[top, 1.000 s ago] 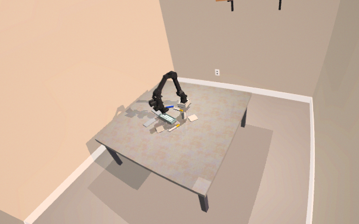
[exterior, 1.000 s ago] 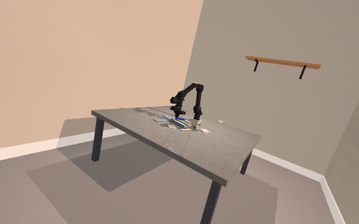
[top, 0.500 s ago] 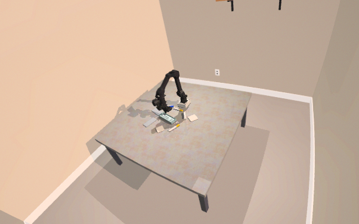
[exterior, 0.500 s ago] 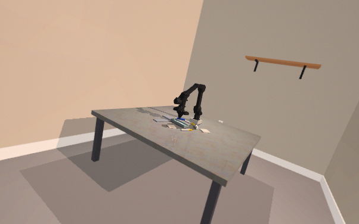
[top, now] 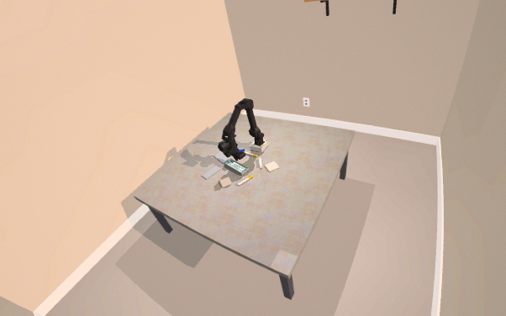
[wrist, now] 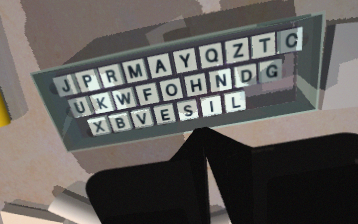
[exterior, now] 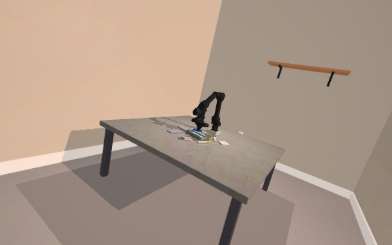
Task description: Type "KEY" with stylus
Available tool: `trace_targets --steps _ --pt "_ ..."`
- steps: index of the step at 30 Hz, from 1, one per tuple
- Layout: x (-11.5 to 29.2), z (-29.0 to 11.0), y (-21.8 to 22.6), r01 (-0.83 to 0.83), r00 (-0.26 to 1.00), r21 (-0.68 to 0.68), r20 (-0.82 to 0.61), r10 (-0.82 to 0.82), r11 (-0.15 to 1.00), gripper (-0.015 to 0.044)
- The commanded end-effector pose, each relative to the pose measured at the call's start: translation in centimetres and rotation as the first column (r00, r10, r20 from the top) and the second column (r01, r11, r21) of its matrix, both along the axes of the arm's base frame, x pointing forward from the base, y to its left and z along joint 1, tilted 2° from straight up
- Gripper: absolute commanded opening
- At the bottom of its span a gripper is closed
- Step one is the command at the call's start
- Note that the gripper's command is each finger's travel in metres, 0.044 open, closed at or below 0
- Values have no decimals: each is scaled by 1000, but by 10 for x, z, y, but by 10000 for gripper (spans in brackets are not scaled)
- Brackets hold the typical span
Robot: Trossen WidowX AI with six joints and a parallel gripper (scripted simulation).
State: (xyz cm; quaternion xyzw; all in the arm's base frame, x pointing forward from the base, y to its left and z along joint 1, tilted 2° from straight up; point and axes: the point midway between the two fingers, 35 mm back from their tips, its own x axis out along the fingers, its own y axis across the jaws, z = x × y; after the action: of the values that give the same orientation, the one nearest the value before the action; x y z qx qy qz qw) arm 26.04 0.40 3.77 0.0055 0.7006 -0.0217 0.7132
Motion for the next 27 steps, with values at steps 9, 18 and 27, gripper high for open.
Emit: trace_targets --steps 9,18,27 --pt "0 -1 52 -7 1000 4 2 7 1000 0" --pt "1 21 53 -7 1000 4 3 6 1000 0" --pt "-1 58 53 -8 1000 4 5 8 1000 0"
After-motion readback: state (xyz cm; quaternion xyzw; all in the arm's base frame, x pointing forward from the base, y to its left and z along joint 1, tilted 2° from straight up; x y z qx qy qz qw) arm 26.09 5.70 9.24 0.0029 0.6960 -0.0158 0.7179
